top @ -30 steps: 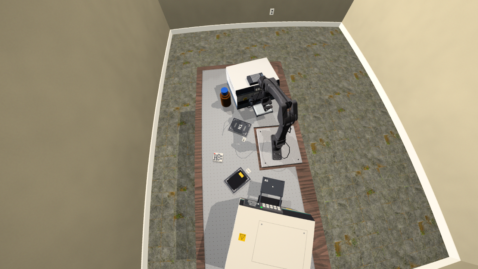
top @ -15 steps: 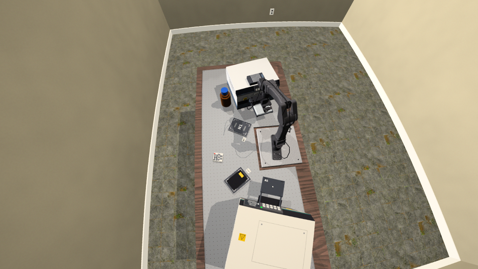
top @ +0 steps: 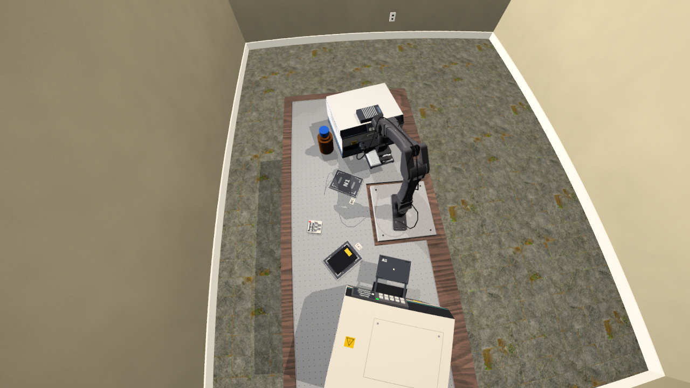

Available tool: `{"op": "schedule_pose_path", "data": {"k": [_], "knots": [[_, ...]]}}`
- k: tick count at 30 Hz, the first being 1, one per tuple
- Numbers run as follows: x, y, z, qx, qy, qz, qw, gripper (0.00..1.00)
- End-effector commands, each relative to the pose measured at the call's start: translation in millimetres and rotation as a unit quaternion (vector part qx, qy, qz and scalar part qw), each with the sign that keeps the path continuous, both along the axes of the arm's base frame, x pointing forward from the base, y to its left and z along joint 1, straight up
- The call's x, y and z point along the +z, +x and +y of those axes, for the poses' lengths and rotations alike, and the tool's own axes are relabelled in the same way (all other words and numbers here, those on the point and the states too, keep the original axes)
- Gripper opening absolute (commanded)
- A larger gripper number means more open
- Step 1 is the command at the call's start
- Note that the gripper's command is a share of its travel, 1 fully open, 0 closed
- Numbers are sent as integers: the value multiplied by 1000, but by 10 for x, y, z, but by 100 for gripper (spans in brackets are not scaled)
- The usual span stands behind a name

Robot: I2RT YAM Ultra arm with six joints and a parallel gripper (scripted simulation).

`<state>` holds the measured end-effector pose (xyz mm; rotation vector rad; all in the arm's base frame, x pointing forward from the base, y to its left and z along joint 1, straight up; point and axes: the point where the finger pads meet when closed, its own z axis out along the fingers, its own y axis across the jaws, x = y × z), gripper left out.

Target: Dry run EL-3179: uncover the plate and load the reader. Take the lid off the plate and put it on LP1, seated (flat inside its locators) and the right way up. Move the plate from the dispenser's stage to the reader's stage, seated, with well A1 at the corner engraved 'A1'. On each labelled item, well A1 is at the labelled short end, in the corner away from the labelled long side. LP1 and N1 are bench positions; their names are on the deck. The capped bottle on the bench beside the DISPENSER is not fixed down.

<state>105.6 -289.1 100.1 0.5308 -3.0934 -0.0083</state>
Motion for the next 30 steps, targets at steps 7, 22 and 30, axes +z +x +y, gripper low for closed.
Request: {"op": "schedule_pose_path", "data": {"k": [7, 22, 30], "knots": [[-45, -20, -9, -3, -2, -7, 1000, 100], [-94, -13, -26, -3, -5, -8, 1000, 100], [-74, 5, -30, -1, -8, -5, 1000, 100]]}}
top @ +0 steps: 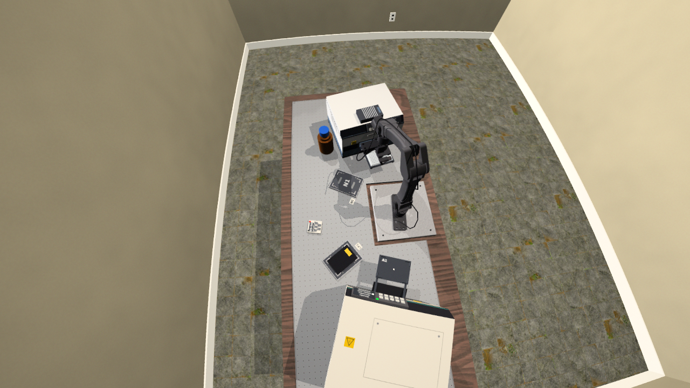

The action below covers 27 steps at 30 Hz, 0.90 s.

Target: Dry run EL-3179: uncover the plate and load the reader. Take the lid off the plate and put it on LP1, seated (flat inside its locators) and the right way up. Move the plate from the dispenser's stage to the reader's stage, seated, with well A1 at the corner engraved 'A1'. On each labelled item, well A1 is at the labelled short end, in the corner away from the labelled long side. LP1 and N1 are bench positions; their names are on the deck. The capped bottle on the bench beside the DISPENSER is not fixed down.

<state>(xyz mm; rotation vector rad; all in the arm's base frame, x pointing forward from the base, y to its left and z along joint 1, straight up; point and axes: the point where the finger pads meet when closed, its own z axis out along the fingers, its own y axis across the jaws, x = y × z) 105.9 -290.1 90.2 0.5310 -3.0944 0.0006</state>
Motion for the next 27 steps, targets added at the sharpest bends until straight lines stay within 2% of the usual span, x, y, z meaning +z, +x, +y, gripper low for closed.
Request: {"op": "schedule_pose_path", "data": {"k": [1, 6, 27], "knots": [[26, 2, -20, -1, -5, -4, 1000, 100], [26, 2, -20, -1, -5, -4, 1000, 100], [26, 2, -20, -1, -5, -4, 1000, 87]]}}
